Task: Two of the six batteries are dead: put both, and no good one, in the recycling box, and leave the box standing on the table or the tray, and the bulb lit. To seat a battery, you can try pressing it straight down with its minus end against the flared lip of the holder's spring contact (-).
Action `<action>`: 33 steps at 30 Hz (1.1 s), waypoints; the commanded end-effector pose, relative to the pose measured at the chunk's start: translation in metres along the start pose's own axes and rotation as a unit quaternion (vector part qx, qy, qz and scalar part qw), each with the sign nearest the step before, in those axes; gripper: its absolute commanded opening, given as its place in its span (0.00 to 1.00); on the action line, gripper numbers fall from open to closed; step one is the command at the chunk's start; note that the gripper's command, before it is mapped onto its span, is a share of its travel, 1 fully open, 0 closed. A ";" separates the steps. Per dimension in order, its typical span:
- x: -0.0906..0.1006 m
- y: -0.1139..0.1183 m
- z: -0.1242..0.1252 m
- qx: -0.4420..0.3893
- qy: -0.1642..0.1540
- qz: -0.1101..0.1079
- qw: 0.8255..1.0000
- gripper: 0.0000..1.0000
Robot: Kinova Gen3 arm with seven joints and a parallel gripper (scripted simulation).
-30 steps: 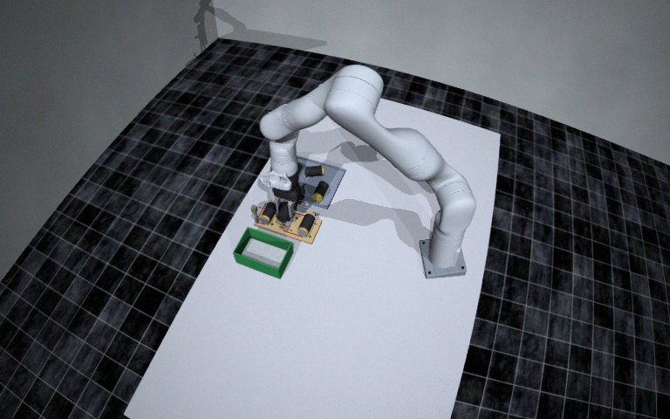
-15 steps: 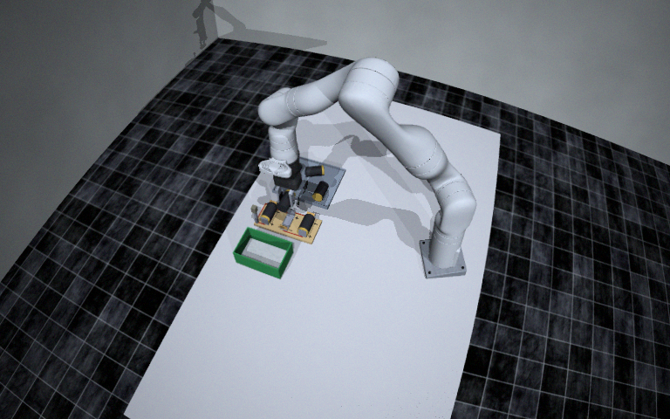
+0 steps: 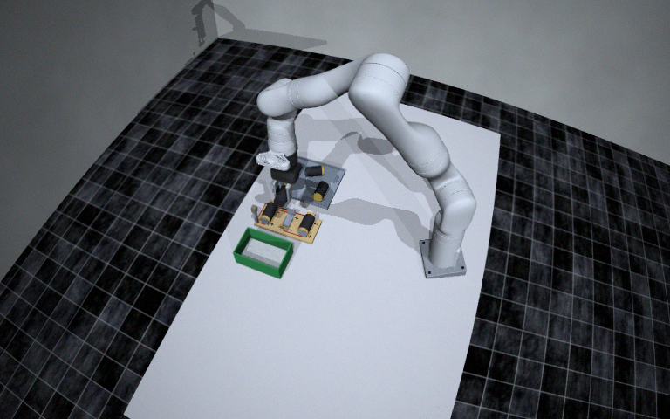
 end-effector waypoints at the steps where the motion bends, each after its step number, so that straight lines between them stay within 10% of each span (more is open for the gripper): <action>1: 0.001 0.000 0.000 -0.001 0.000 -0.001 1.000 0.57; 19: 0.001 0.000 -0.003 -0.003 0.000 -0.001 1.000 0.57; 33: 0.001 -0.013 -0.065 -0.003 0.000 -0.001 1.000 0.57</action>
Point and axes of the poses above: the point where the finger pads meet when closed, its own x axis back along the fingers, its own y axis across the jaws, z = x × y, the point moved 4 cm from there along x, back along the fingers, and after that the axes turned 11 degrees about x, right-handed, at the moved point
